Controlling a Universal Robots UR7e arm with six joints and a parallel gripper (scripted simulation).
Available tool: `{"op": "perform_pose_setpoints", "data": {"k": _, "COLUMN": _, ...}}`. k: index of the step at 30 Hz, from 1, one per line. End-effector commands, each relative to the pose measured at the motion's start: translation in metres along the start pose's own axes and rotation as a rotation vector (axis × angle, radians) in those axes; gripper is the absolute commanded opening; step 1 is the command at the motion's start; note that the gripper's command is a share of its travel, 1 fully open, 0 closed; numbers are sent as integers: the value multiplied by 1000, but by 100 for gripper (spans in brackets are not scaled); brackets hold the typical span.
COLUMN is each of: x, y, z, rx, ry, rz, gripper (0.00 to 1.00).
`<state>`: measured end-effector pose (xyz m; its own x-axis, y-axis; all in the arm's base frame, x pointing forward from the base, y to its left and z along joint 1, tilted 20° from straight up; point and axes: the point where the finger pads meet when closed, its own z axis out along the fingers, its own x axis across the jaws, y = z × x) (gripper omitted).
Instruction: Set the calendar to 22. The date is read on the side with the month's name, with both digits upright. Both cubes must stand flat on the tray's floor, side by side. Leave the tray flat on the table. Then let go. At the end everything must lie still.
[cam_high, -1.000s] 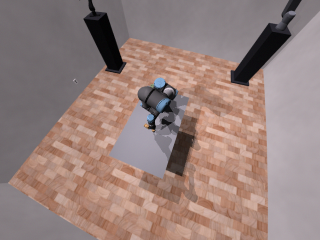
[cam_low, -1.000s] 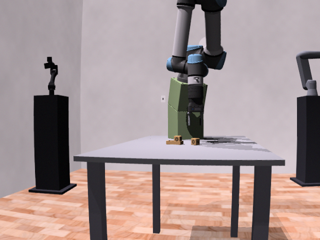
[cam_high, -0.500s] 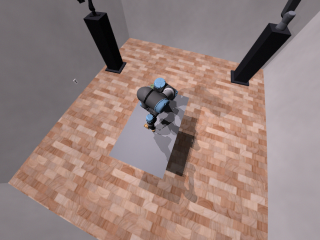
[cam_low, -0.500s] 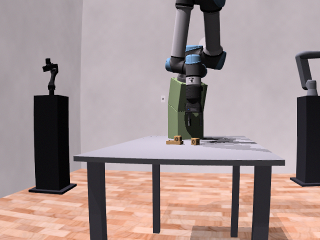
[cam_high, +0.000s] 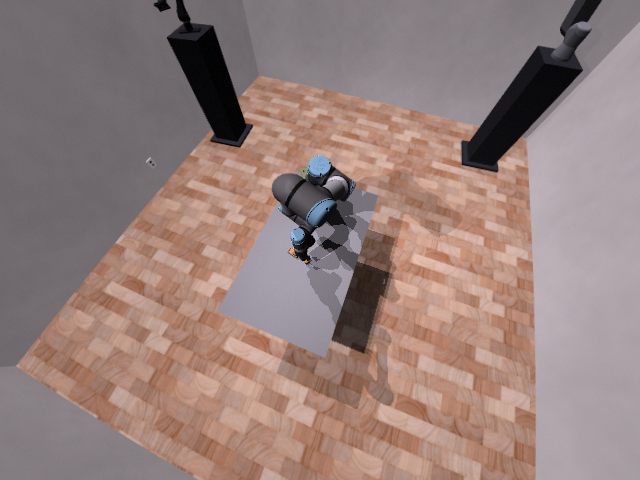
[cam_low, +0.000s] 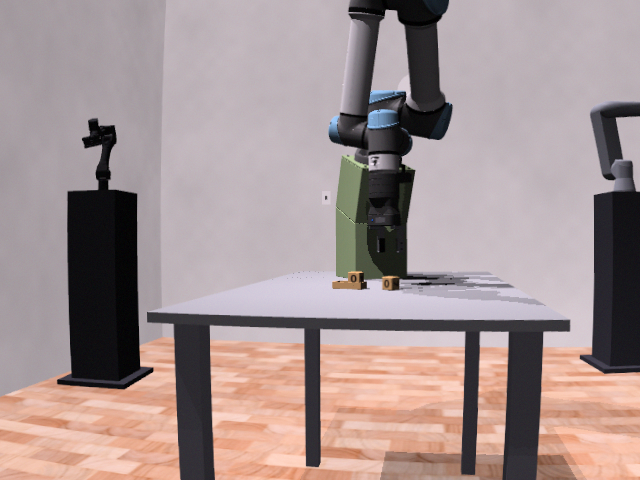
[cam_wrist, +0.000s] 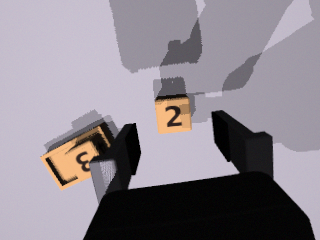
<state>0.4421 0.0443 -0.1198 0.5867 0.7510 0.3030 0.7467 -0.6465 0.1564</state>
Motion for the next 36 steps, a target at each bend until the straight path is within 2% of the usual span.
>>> {"op": "perform_pose_setpoints", "data": {"k": 1, "x": 1, "y": 1, "z": 0, "rx": -1, "ry": 1, "rz": 37, "gripper": 100}}
{"op": "perform_pose_setpoints", "data": {"k": 6, "x": 1, "y": 1, "z": 0, "rx": -1, "ry": 1, "rz": 44, "gripper": 100}}
{"op": "perform_pose_setpoints", "data": {"k": 7, "x": 1, "y": 1, "z": 0, "rx": -1, "ry": 1, "rz": 44, "gripper": 90}}
{"op": "perform_pose_setpoints", "data": {"k": 36, "x": 1, "y": 1, "z": 0, "rx": -1, "ry": 1, "rz": 44, "gripper": 90}}
